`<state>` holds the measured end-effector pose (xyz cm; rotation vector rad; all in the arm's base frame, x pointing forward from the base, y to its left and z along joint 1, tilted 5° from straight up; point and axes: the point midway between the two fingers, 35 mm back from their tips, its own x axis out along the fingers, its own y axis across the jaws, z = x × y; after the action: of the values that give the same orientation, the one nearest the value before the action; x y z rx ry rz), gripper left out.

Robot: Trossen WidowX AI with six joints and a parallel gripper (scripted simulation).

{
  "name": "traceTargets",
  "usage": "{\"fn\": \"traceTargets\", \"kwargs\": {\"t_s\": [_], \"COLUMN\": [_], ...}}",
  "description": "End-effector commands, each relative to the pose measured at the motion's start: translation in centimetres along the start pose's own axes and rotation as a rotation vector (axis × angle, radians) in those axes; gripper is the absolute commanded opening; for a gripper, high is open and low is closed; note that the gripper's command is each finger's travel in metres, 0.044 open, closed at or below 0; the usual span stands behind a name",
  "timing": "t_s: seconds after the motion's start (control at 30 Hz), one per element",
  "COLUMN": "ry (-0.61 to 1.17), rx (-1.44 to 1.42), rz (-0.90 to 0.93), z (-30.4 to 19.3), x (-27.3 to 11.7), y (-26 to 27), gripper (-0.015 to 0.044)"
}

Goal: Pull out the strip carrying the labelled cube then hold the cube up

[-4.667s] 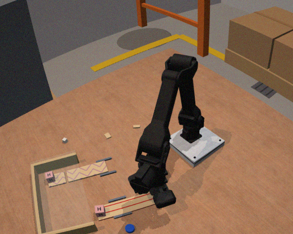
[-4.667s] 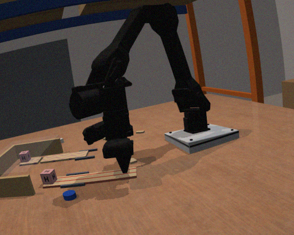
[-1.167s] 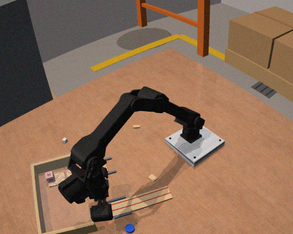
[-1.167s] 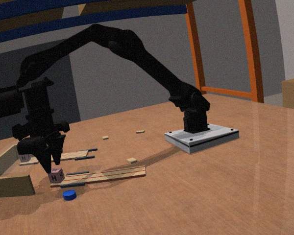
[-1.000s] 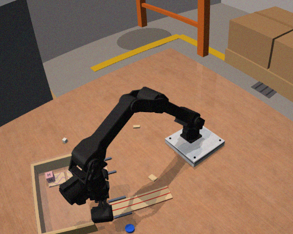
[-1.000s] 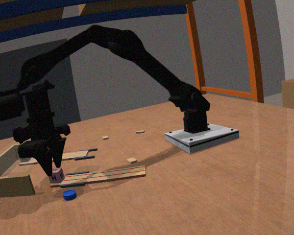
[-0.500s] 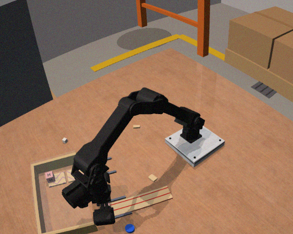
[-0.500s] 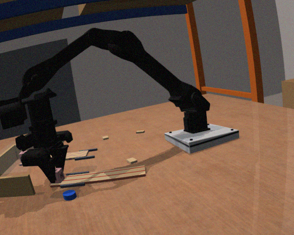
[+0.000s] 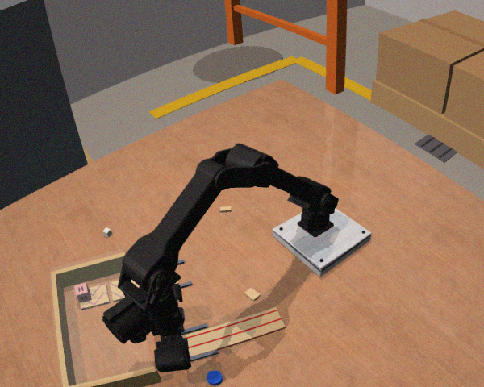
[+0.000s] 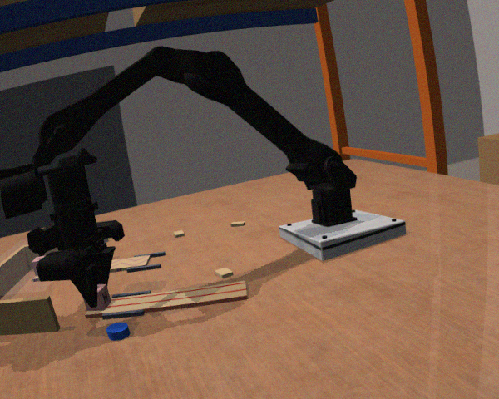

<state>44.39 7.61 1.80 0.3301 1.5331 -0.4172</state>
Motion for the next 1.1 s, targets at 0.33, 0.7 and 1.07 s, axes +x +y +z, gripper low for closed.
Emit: {"fn": "traceTargets", "kwargs": {"t_s": [0.33, 0.7, 1.07], "ry": [0.0, 0.001, 0.004], "rx": [-0.003, -0.003, -0.004], "rz": [-0.004, -0.006, -0.008], "z": [-3.6, -5.5, -8.5], "x": [-3.3, -4.1, -4.2], "y": [-2.6, -4.1, -6.3], "gripper": [0.0, 0.0, 0.0]}}
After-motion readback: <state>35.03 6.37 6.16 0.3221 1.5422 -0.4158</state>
